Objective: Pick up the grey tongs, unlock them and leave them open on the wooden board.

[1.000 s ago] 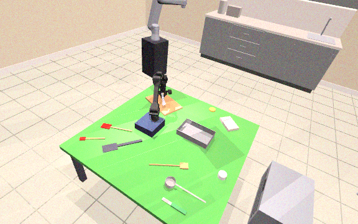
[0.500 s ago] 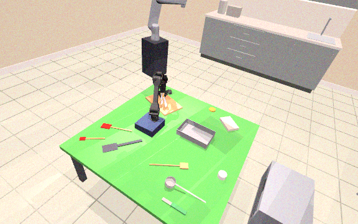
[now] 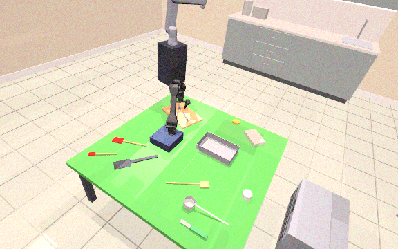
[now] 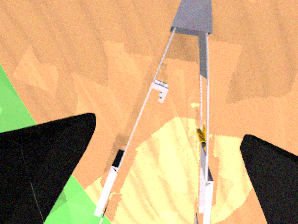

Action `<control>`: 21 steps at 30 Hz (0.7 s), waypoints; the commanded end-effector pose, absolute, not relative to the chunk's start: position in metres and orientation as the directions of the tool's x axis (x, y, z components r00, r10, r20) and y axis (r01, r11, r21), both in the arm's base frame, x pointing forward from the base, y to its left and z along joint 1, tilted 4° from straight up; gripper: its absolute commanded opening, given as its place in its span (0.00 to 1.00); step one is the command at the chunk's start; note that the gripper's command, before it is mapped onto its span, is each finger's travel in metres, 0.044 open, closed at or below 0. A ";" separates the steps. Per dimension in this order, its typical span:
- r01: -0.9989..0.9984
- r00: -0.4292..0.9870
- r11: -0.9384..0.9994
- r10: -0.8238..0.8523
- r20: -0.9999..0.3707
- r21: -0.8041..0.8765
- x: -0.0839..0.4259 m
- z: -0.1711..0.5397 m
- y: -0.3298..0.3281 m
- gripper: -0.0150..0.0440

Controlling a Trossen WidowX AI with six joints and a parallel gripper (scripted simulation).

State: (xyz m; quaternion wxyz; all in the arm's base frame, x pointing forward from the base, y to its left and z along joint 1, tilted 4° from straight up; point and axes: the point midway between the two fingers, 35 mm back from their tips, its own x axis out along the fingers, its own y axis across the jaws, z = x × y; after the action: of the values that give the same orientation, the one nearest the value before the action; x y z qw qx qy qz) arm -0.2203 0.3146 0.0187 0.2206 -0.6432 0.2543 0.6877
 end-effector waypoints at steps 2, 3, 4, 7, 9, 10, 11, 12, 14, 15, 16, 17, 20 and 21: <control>-0.626 -0.078 -0.777 -0.020 -0.997 0.065 -0.254 0.047 0.285 1.00; -0.627 -0.078 -0.777 -0.021 -0.997 0.065 -0.263 0.056 0.274 1.00; -0.627 -0.079 -0.776 -0.021 -0.997 0.066 -0.273 0.065 0.262 1.00; -0.628 -0.080 -0.775 -0.024 -0.997 0.069 -0.295 0.092 0.225 1.00; -0.628 -0.080 -0.775 -0.025 -0.996 0.070 -0.304 0.105 0.206 1.00; -0.629 -0.080 -0.775 -0.026 -0.996 0.071 -0.305 0.107 0.204 1.00; -0.629 -0.080 -0.775 -0.026 -0.996 0.071 -0.305 0.107 0.204 1.00; -0.629 -0.080 -0.775 -0.026 -0.996 0.071 -0.305 0.107 0.204 1.00; -0.629 -0.080 -0.775 -0.026 -0.996 0.071 -0.305 0.107 0.204 1.00; -0.629 -0.080 -0.775 -0.026 -0.996 0.071 -0.305 0.107 0.204 1.00; -0.628 -0.081 -0.775 -0.025 -0.996 0.071 -0.304 0.109 0.204 1.00; -0.626 -0.082 -0.776 -0.025 -0.996 0.071 -0.304 0.114 0.204 1.00; -0.619 -0.089 -0.782 -0.024 -0.996 0.074 -0.301 0.137 0.206 1.00; -0.616 -0.091 -0.784 -0.023 -0.996 0.075 -0.299 0.146 0.206 1.00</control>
State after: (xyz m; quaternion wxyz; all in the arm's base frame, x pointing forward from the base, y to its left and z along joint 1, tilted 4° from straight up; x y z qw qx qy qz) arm -0.3011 0.2054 0.1200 0.2136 -0.6460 0.2559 0.6867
